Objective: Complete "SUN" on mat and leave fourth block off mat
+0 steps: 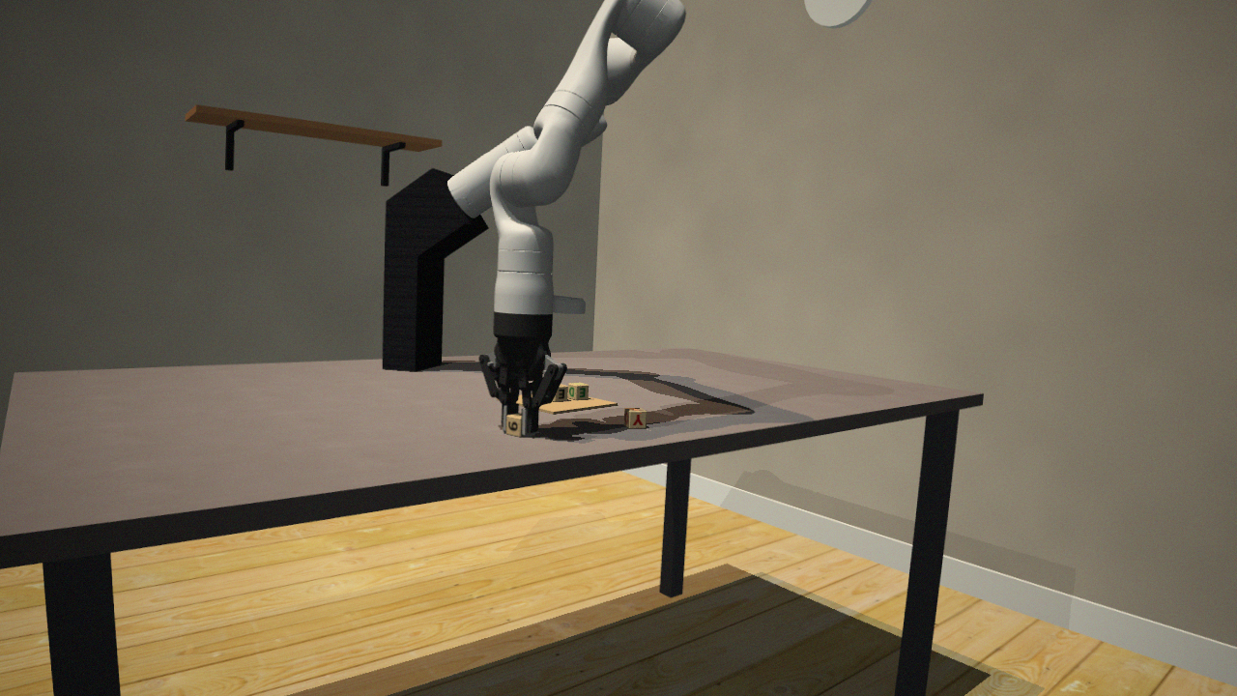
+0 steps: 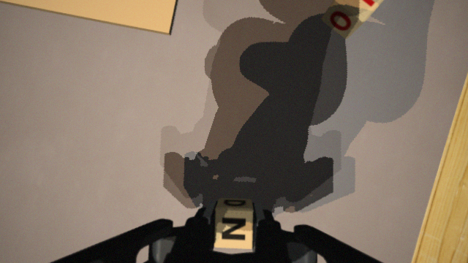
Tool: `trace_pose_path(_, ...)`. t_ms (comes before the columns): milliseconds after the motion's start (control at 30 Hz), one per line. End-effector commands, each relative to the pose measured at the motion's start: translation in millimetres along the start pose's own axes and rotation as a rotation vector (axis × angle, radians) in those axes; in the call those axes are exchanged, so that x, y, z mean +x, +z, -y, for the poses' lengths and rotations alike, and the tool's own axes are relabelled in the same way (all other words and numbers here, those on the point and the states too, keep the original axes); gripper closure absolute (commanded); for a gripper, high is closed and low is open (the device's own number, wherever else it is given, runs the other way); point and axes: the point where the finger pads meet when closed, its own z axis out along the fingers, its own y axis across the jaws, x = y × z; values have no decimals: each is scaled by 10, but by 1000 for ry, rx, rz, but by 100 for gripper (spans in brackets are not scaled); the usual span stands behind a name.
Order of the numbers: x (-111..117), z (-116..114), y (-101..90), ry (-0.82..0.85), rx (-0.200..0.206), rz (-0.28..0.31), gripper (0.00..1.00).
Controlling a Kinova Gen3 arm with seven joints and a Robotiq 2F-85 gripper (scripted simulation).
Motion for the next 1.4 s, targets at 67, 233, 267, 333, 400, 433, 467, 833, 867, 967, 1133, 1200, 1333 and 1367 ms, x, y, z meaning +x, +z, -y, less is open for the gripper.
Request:
trace_pose_path(67, -8, -1, -7, 0, 0, 2, 79)
trace_pose_path(233, -8, -1, -7, 0, 0, 2, 79)
trace_pose_path(267, -8, -1, -7, 0, 0, 2, 79)
trace_pose_path(333, -8, -1, -7, 0, 0, 2, 79)
trace_pose_path(400, -8, -1, -7, 0, 0, 2, 79)
trace_pose_path(433, -8, -1, -7, 0, 0, 2, 79)
trace_pose_path(467, -8, -1, -7, 0, 0, 2, 79)
trace_pose_path(833, -8, -1, -117, 0, 0, 2, 79)
trace_pose_path(867, -8, -1, -169, 0, 0, 2, 79)
trace_pose_path(967, -8, -1, -378, 0, 0, 2, 79)
trace_pose_path(1133, -8, -1, -616, 0, 0, 2, 79)
trace_pose_path(1200, -7, -1, -758, 0, 0, 2, 79)
trace_pose_path(1333, -7, -1, -951, 0, 0, 2, 79)
trace_pose_path(1367, -7, -1, -976, 0, 0, 2, 79)
